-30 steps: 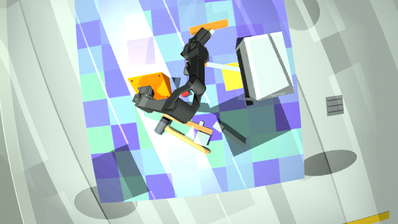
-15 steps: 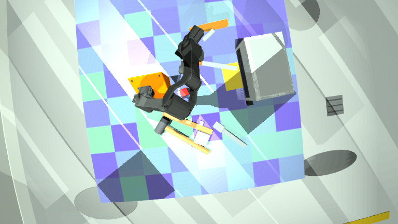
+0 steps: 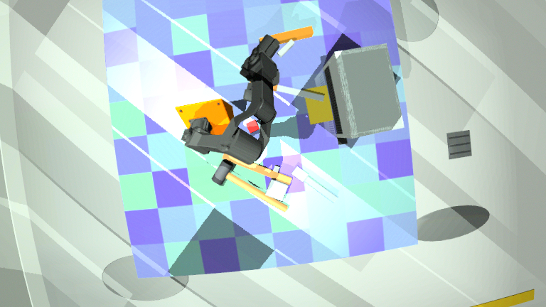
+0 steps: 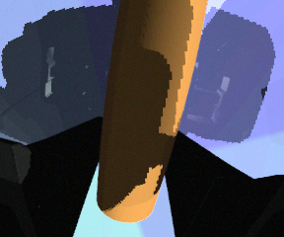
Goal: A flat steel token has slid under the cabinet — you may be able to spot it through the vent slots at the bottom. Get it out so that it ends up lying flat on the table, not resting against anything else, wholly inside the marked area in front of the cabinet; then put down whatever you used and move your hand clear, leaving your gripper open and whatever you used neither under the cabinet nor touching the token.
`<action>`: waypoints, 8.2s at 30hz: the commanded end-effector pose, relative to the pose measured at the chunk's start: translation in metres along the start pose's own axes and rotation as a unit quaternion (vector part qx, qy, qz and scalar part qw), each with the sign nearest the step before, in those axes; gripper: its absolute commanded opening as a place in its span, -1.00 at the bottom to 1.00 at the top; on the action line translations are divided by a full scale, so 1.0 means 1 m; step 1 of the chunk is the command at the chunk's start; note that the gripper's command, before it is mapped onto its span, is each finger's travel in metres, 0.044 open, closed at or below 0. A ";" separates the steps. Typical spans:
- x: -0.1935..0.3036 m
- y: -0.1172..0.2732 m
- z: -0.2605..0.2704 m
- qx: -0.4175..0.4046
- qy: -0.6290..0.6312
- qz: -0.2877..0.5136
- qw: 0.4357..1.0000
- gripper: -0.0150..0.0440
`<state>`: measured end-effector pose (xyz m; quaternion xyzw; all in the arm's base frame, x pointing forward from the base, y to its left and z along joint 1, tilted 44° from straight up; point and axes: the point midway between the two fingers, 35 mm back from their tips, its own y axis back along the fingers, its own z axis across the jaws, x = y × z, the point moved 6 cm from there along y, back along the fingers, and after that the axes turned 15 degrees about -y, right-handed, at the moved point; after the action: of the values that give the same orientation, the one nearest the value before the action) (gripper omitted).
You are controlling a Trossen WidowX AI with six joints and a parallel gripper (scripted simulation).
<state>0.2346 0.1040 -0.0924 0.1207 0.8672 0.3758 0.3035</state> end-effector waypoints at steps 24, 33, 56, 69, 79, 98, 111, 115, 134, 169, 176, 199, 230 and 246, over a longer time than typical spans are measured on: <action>-0.006 0.003 -0.004 0.001 -0.081 0.000 0.997 -0.49; -0.015 0.003 -0.011 0.001 -0.086 0.000 0.996 -0.49; -0.038 0.003 -0.028 0.002 -0.090 0.000 0.996 -0.49; -0.050 0.003 -0.039 0.002 -0.091 0.000 0.996 -0.49; -0.060 0.003 -0.047 0.002 -0.091 -0.001 0.996 -0.49; -0.078 0.003 -0.062 0.003 -0.091 -0.001 0.996 -0.49; -0.090 0.003 -0.073 0.003 -0.091 -0.001 0.996 -0.49; -0.092 0.003 -0.077 0.003 -0.091 -0.001 0.996 -0.49; -0.102 0.003 -0.094 0.004 -0.091 -0.002 0.996 -0.49; -0.120 0.004 -0.124 0.005 -0.091 -0.002 0.996 -0.49; -0.123 0.004 -0.131 0.005 -0.090 -0.002 0.996 -0.49; -0.135 0.004 -0.152 0.006 -0.090 -0.003 0.996 -0.49; -0.153 0.004 -0.183 0.006 -0.090 -0.003 0.996 -0.49; -0.164 0.005 -0.201 0.006 -0.090 -0.003 0.996 -0.49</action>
<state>0.2392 -0.0784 0.0855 0.1547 0.8404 0.3570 0.3772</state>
